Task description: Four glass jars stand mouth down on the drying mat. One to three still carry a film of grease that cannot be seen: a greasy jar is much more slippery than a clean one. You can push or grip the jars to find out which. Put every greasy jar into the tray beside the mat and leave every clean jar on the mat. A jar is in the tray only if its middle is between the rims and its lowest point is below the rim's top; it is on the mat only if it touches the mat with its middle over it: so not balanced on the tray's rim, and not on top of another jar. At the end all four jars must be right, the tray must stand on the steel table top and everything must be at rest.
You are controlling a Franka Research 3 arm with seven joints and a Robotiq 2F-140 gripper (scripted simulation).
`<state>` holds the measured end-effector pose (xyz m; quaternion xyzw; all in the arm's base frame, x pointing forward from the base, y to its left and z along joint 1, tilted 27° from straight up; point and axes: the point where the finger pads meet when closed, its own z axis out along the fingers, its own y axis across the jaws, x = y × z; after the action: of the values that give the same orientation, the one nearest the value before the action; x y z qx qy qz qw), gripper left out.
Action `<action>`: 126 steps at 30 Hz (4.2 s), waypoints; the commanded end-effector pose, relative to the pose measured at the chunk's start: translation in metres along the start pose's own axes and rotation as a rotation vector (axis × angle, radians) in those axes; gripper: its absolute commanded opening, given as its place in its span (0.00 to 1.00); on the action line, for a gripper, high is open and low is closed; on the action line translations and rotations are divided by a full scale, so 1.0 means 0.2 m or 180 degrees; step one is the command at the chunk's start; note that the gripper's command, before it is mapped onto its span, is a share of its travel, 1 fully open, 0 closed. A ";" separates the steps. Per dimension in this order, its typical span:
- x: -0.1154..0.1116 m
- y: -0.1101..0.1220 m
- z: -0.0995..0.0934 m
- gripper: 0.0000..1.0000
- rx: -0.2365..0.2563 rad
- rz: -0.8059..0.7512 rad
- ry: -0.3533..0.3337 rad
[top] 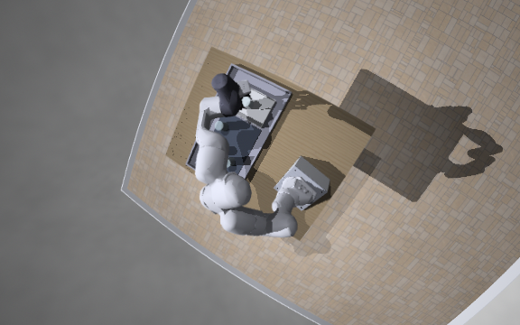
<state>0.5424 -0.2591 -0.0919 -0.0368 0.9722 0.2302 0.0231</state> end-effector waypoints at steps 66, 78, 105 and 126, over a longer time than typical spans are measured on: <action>-0.01 0.00 -0.53 1.00 0.0016 -0.0019 -0.0020; -0.03 0.04 -0.53 1.00 0.0016 -0.0019 -0.0020; -0.39 0.89 -0.53 1.00 0.0016 -0.0019 -0.0020; -0.48 1.08 -0.19 1.00 0.0016 -0.0019 -0.0020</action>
<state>0.6092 -0.0778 0.0477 -0.0485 0.9709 0.2340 0.0161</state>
